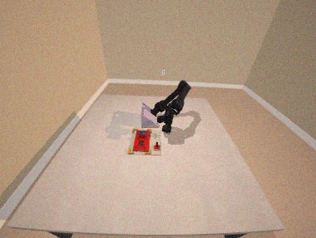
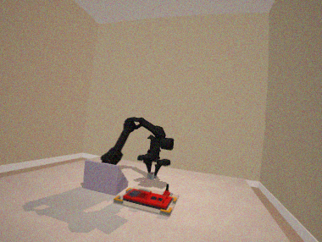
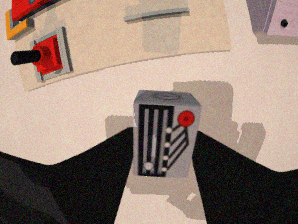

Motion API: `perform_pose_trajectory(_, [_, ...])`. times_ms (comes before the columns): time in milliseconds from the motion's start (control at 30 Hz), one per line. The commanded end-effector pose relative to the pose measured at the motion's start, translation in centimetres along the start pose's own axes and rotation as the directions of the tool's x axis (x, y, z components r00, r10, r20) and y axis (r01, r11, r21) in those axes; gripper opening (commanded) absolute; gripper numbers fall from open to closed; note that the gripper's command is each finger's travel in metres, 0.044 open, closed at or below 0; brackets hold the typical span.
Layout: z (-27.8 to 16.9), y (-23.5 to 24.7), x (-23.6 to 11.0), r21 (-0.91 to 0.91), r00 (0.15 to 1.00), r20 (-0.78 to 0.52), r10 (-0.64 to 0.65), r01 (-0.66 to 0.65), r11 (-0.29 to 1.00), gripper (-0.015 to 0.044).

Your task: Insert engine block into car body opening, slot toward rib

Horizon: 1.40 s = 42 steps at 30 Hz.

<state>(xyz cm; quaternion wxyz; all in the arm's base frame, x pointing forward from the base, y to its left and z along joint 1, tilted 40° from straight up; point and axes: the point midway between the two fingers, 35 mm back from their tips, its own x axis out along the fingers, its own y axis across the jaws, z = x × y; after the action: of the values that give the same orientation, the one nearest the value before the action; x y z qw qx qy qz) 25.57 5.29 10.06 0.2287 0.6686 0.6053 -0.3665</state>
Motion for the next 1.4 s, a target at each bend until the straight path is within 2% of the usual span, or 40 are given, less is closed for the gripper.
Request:
perform_pose_trajectory(0, [0.1, 0.2, -1.4, -0.004, 1.000, 0.006, 0.000, 0.000, 1.000, 0.0000])
perform_pose_trajectory(700, [0.3, -0.2, -7.3, -0.008, 1.000, -0.002, -0.004, 0.004, 1.000, 0.0000])
perform_pose_trajectory(1033, [2.0, 2.0, -6.7, -0.240, 1.000, 0.000, -0.003, 0.003, 0.971, 0.0000])
perform_pose_trajectory(1367, [4.0, 4.2, -5.9, -0.470, 1.000, 0.001, -0.002, 0.002, 0.883, 0.0000])
